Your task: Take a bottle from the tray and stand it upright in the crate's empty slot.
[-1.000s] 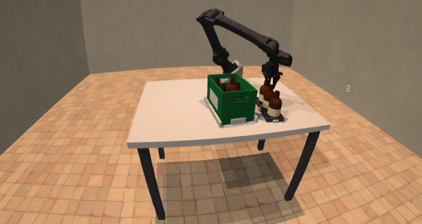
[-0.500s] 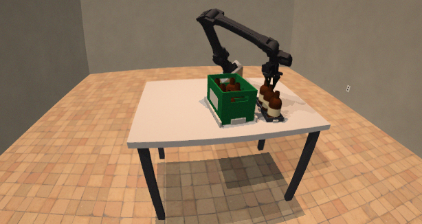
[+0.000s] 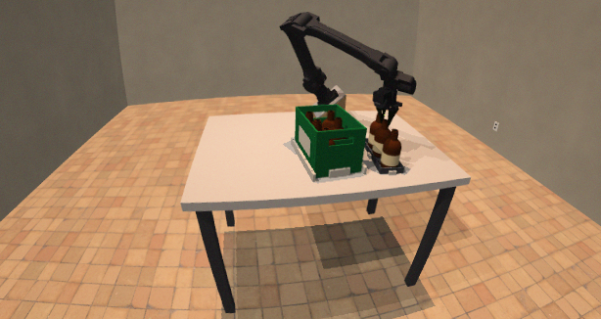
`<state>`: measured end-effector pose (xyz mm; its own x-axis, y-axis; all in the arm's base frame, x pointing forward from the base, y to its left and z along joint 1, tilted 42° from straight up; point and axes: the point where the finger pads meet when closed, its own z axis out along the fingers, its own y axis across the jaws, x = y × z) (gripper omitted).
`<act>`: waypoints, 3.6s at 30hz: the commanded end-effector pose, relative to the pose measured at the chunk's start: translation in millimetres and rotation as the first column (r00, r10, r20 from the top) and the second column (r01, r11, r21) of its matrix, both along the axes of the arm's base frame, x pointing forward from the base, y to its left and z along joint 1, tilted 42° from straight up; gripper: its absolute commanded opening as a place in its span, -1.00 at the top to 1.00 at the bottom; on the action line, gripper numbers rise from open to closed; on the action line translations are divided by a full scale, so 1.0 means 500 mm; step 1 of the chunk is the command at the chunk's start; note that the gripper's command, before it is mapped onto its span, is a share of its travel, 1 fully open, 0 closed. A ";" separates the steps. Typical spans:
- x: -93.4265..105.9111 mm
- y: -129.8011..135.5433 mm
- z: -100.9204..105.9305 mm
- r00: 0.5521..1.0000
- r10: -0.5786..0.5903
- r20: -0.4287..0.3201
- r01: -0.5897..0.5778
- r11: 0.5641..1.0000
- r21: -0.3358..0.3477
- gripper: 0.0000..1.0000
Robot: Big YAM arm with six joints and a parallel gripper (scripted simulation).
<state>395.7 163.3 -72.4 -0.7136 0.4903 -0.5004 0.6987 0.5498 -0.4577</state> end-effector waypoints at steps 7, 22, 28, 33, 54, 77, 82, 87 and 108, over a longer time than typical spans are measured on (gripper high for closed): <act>0.036 0.065 0.053 0.998 0.010 0.063 -0.013 0.999 0.041 1.00; 0.033 0.086 0.074 0.998 0.011 0.062 -0.013 0.999 0.042 1.00; 0.032 0.092 0.082 0.998 0.011 0.063 -0.013 0.999 0.043 1.00; 0.033 0.089 0.082 0.998 0.006 0.060 -0.008 0.999 0.040 1.00; 0.033 0.092 0.084 0.998 0.008 0.060 -0.011 0.999 0.041 1.00; 0.033 0.092 0.084 0.998 0.008 0.060 -0.011 0.999 0.041 1.00; 0.032 0.093 0.085 0.998 0.009 0.061 -0.011 0.999 0.041 1.00; 0.032 0.097 0.087 0.998 0.011 0.062 -0.013 0.999 0.043 1.00; 0.036 0.104 0.099 0.998 0.001 0.058 -0.003 0.999 0.040 1.00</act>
<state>393.8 190.9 -43.3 -0.7153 0.4880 -0.5001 0.6970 0.5494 -0.4609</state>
